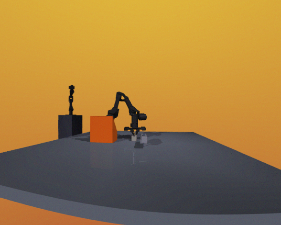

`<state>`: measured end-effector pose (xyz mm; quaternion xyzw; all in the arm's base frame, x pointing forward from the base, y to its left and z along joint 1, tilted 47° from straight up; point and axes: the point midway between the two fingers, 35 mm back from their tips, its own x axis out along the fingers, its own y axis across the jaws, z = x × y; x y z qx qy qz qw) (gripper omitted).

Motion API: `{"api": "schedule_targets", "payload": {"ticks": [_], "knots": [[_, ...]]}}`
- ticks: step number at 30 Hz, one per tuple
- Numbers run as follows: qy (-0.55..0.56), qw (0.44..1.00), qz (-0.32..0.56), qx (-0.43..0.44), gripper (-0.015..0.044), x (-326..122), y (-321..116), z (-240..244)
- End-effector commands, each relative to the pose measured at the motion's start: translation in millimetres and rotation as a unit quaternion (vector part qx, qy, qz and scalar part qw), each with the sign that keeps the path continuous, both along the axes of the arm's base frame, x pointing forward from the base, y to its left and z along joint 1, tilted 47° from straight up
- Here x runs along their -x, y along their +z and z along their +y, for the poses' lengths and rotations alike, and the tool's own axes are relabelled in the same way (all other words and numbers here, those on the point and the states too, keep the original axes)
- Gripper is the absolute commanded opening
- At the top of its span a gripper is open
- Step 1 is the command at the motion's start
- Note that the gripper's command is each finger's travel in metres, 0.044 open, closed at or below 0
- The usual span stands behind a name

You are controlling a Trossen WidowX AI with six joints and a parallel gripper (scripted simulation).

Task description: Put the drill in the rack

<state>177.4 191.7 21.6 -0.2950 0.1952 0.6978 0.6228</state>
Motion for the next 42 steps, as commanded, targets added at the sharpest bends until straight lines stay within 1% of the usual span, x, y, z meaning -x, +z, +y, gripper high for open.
{"api": "schedule_targets", "payload": {"ticks": [1, 22, 23, 38, 39, 42], "knots": [[-0.001, 1.000, 0.003, 0.013, 0.0000, 2.6, -6.6, -3.7], [-0.001, 1.000, 0.003, 0.013, 0.0000, 2.6, -6.7, -3.7], [0.000, 1.000, 0.000, 0.000, 0.0026, 0.0, 0.0, 0.0], [0.000, 1.000, 0.000, 0.000, 0.0420, 0.0, 0.0, 0.0], [0.000, 1.000, 0.000, 0.001, 0.0440, -0.2, 1.0, -1.1], [-0.001, 1.000, 0.001, 0.008, 0.0440, -0.7, 8.1, -9.1]]}}
